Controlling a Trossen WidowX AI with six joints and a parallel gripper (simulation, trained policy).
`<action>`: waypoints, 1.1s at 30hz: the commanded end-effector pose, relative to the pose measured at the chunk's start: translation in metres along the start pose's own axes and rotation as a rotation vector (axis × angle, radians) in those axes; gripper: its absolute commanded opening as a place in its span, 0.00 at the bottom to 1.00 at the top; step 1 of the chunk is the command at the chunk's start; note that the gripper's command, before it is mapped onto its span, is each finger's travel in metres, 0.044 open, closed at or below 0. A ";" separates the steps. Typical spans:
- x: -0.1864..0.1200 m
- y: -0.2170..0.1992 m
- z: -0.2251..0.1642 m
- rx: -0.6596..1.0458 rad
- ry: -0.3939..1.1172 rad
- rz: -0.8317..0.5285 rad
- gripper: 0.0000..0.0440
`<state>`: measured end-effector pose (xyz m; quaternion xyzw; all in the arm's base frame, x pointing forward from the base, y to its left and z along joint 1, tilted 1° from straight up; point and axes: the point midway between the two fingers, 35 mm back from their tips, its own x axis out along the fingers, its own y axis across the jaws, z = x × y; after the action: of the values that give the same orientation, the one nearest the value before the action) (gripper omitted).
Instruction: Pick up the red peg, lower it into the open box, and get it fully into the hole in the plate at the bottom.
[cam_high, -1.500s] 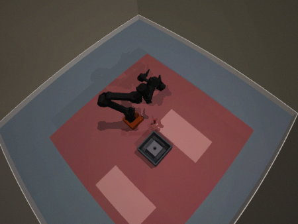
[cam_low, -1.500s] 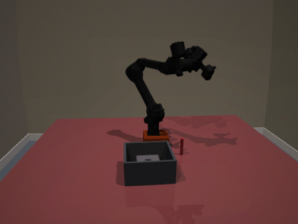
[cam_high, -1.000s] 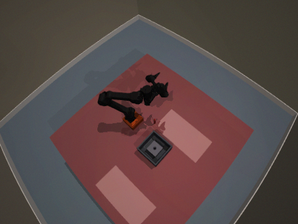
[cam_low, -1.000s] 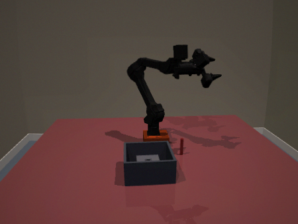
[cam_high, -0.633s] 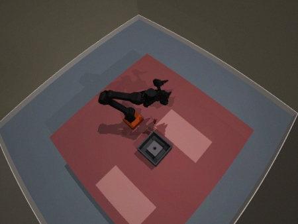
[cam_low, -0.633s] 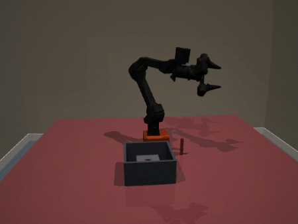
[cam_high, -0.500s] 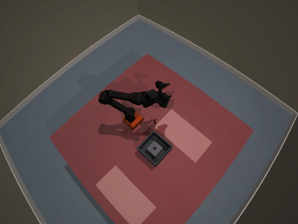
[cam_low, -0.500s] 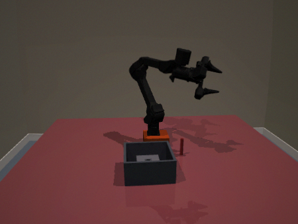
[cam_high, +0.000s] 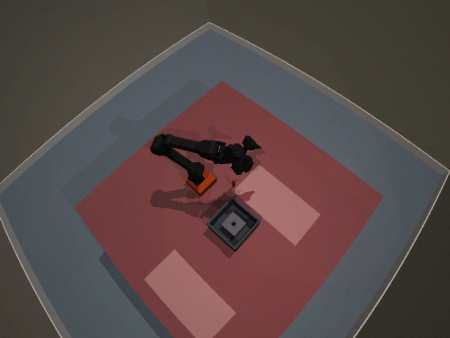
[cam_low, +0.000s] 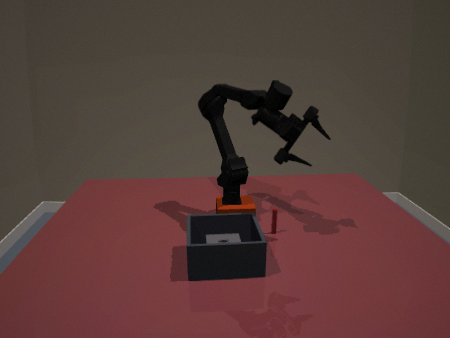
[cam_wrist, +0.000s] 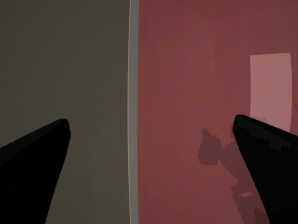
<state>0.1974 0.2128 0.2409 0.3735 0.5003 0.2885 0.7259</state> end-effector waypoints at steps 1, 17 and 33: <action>0.001 -0.021 0.003 0.082 -0.012 -0.112 1.00; -0.008 -0.101 -0.022 0.380 0.020 -0.575 1.00; -0.006 -0.164 -0.053 0.558 0.049 -1.008 1.00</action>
<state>0.1553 0.1336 0.1074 0.2767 0.6870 -0.1965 0.6425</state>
